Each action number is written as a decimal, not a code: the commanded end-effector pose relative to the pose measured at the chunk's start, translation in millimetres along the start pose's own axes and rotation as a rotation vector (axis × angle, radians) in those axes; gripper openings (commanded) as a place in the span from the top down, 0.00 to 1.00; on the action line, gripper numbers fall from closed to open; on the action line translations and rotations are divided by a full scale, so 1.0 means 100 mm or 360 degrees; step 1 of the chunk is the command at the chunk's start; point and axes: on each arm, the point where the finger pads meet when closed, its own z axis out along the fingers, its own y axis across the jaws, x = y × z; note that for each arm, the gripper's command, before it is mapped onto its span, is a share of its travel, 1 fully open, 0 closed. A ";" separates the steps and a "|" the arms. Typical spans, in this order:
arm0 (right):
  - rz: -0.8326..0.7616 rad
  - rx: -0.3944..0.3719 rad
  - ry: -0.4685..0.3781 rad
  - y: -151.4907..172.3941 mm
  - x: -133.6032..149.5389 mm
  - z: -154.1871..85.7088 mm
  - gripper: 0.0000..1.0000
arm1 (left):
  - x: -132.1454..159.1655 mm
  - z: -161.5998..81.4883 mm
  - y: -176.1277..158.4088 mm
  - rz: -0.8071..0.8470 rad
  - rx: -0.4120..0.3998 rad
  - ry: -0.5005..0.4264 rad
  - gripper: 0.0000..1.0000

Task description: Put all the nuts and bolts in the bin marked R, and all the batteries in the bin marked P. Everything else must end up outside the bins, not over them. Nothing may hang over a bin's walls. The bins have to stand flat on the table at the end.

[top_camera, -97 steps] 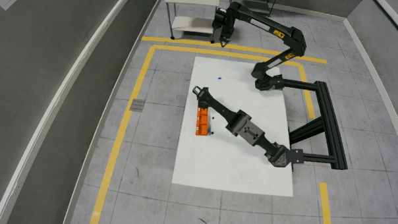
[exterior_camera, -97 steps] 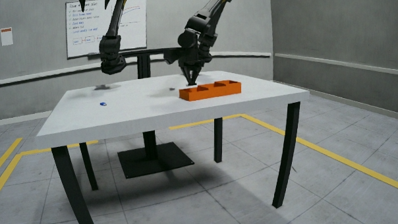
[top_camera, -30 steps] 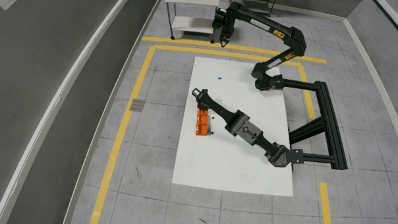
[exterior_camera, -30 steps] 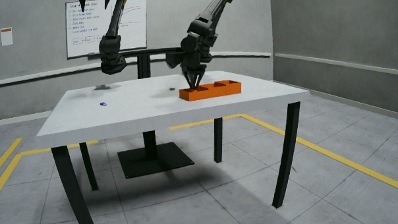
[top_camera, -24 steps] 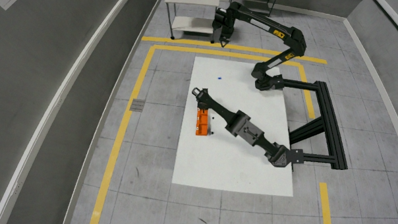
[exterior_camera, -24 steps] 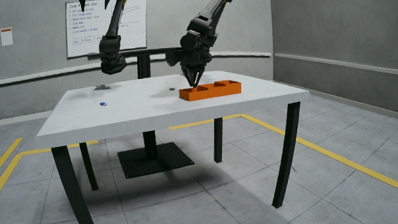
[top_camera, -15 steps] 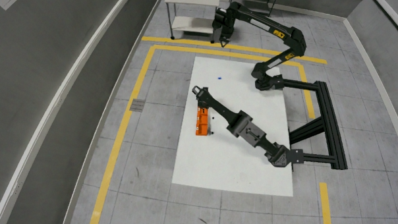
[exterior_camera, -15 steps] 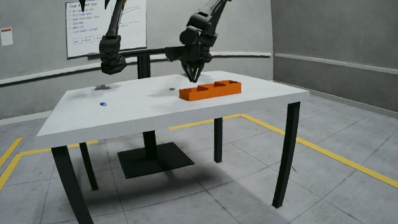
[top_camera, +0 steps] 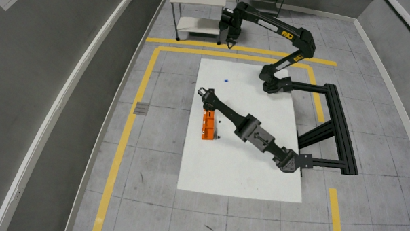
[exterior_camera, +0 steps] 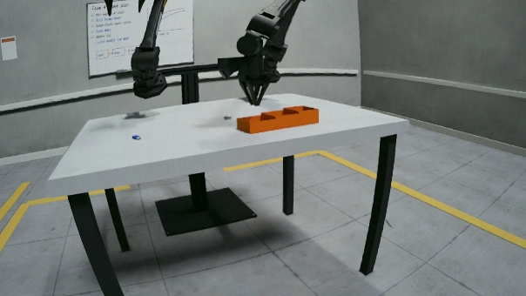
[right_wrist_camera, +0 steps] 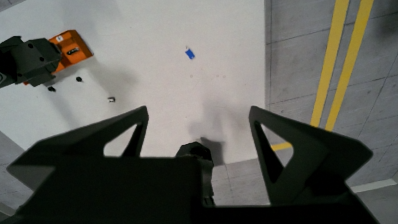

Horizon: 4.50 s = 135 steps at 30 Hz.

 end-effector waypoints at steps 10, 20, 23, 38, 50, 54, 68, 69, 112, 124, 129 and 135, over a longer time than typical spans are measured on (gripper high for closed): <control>-0.0018 -0.0002 -0.0060 0.03 -0.12 -0.18 0.00 | -0.19 -0.05 0.03 -0.0005 -0.0027 -0.0033 0.77; -0.0018 -0.0002 -0.0060 0.03 -0.12 -0.18 0.00 | 0.24 -0.16 -0.46 -0.0469 -0.0024 -0.0037 0.70; -0.0018 -0.0002 -0.0060 0.03 -0.12 -0.18 0.00 | 0.39 -0.15 -0.67 -0.0583 -0.0003 -0.0017 0.70; -0.0018 -0.0002 -0.0060 0.03 -0.12 -0.18 0.00 | 0.48 -0.15 -0.80 -0.1173 0.0030 0.0022 0.70; -0.0018 -0.0002 -0.0060 0.03 -0.12 -0.18 0.00 | 0.48 -0.15 -0.80 -0.1675 0.0032 0.0037 0.70; -0.0018 -0.0002 -0.0060 0.03 -0.12 -0.18 0.00 | 0.46 -0.15 -0.78 -0.1845 0.0030 0.0038 0.70; -0.0018 -0.0002 -0.0060 0.03 -0.12 -0.18 0.00 | 0.39 -0.07 -0.78 -0.2428 0.0014 0.0010 0.70; -0.0018 -0.0002 -0.0060 0.03 -0.12 -0.18 0.00 | 0.39 -0.09 -0.78 -0.2473 0.0012 0.0000 0.70; -0.0018 -0.0002 -0.0060 0.03 -0.12 -0.18 0.00 | 0.50 -0.11 -0.74 -0.2693 0.0000 -0.0044 0.70; -0.0018 -0.0002 -0.0060 0.03 -0.12 -0.18 0.00 | 0.60 0.46 -0.84 -0.2676 -0.0003 0.0016 0.70; -0.0018 -0.0002 -0.0060 0.03 -0.12 -0.18 0.00 | 0.60 0.62 -0.82 -0.2678 -0.0005 0.0010 0.70; -0.0018 -0.0002 -0.0060 0.03 -0.12 -0.18 0.00 | 0.55 0.46 -0.66 -0.2704 -0.0011 -0.0074 0.70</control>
